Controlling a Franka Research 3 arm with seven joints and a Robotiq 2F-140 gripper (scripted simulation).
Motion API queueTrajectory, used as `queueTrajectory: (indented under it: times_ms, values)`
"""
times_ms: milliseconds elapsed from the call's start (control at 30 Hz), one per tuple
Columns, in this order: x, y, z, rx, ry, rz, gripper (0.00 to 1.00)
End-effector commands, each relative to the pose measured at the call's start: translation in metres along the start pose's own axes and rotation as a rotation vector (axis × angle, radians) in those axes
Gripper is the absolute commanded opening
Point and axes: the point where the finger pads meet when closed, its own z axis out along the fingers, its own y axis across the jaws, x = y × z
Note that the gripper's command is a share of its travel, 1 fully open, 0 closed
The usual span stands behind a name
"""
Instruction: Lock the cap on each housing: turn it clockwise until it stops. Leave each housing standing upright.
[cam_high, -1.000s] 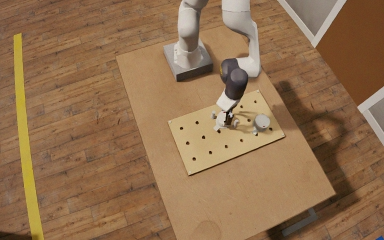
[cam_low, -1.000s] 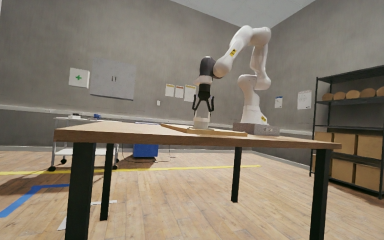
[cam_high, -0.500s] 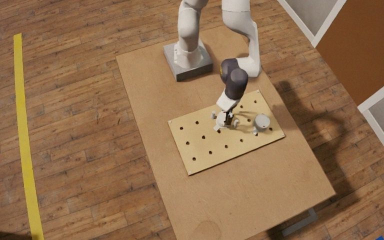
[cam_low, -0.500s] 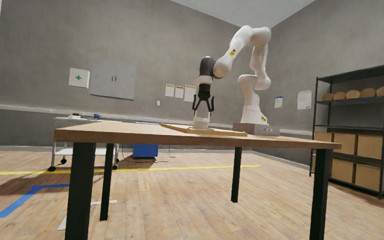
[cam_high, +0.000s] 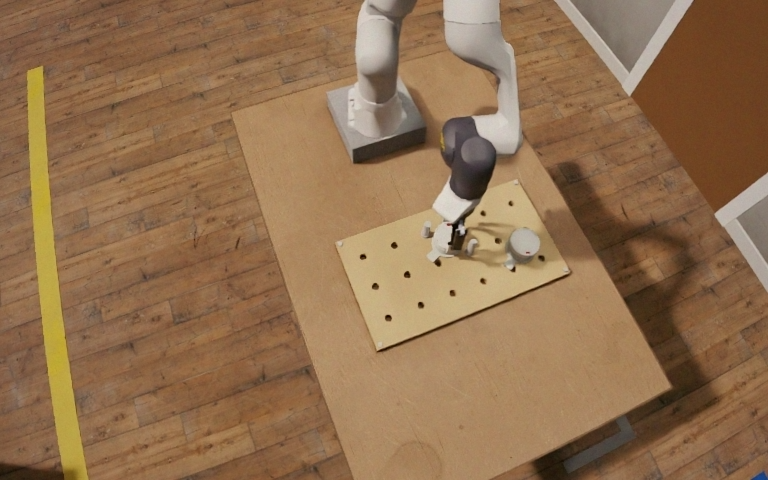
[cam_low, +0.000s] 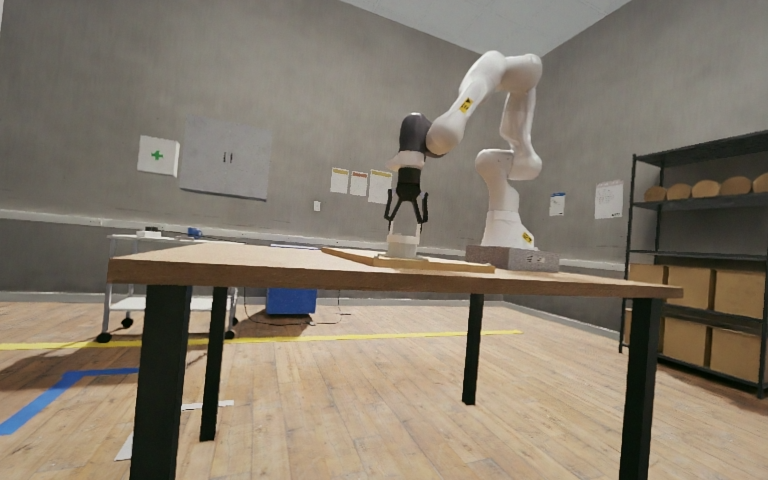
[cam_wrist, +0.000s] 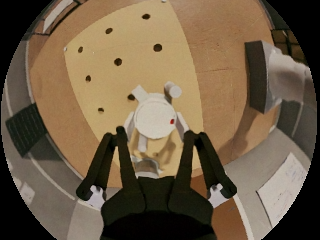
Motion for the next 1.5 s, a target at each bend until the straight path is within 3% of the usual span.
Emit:
queueTrajectory:
  times_ms: [0,267,867,1467]
  values:
    - [0.0000,-0.0015,-0.0003,0.003,0.000,-0.003,0.10]
    - [0.0000,-0.0015,-0.0003,0.003,0.000,0.050,0.10]
    - [0.0000,-0.0015,-0.0003,0.003,-0.001,0.403,0.10]
    - [0.0000,-0.0015,-0.0003,0.003,-0.001,0.518,0.10]
